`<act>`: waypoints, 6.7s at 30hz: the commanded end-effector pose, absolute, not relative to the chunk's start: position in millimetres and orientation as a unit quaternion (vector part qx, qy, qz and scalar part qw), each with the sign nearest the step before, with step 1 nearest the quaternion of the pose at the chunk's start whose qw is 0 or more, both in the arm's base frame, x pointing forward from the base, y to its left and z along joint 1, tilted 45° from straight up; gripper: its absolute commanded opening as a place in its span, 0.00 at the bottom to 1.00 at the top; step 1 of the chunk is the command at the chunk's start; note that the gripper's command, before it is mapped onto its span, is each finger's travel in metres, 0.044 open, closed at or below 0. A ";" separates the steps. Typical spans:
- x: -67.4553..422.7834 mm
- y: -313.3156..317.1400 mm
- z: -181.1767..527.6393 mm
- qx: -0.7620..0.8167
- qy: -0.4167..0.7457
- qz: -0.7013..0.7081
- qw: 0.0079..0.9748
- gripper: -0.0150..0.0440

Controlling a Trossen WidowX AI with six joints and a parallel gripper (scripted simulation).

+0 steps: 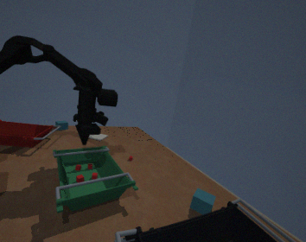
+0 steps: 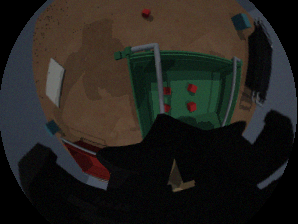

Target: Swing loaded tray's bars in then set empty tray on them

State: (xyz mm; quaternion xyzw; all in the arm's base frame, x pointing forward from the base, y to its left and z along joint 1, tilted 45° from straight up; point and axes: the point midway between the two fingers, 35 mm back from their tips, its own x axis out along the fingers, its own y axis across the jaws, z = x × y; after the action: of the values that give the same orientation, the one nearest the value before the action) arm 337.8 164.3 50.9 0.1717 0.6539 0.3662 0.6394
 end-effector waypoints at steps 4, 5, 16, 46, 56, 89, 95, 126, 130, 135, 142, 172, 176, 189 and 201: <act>337.8 164.3 50.9 0.172 0.654 0.366 0.639 0.25; 337.8 164.3 50.9 0.172 0.654 0.366 0.639 0.25; 337.8 164.3 50.9 0.172 0.654 0.366 0.639 0.25; 325.8 136.8 144.4 0.051 0.621 0.437 0.649 1.00; 202.7 231.3 179.2 -0.301 0.380 0.647 0.589 1.00; 0.7 248.3 192.0 -0.580 -0.237 0.717 0.307 1.00; -1.1 265.5 177.7 -0.581 -0.236 0.717 0.305 1.00; -10.0 299.4 138.5 -0.583 -0.236 0.717 0.301 0.75; -10.0 299.4 138.5 -0.583 -0.236 0.717 0.301 0.65; -10.0 299.4 138.5 -0.583 -0.236 0.717 0.301 0.60; -10.0 299.4 138.5 -0.583 -0.236 0.717 0.301 0.52; -2.4 273.2 169.6 -0.584 -0.236 0.717 0.300 0.25; -0.1 257.8 183.5 -0.584 -0.236 0.716 0.300 0.25; 1.1 243.1 194.7 -0.584 -0.236 0.716 0.300 0.25; 9.9 227.1 228.6 -0.585 -0.236 0.716 0.299 0.25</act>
State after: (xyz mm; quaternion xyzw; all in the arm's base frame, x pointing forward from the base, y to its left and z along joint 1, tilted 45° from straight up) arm 4.7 233.2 202.6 -0.5884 -0.2197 0.7228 0.2883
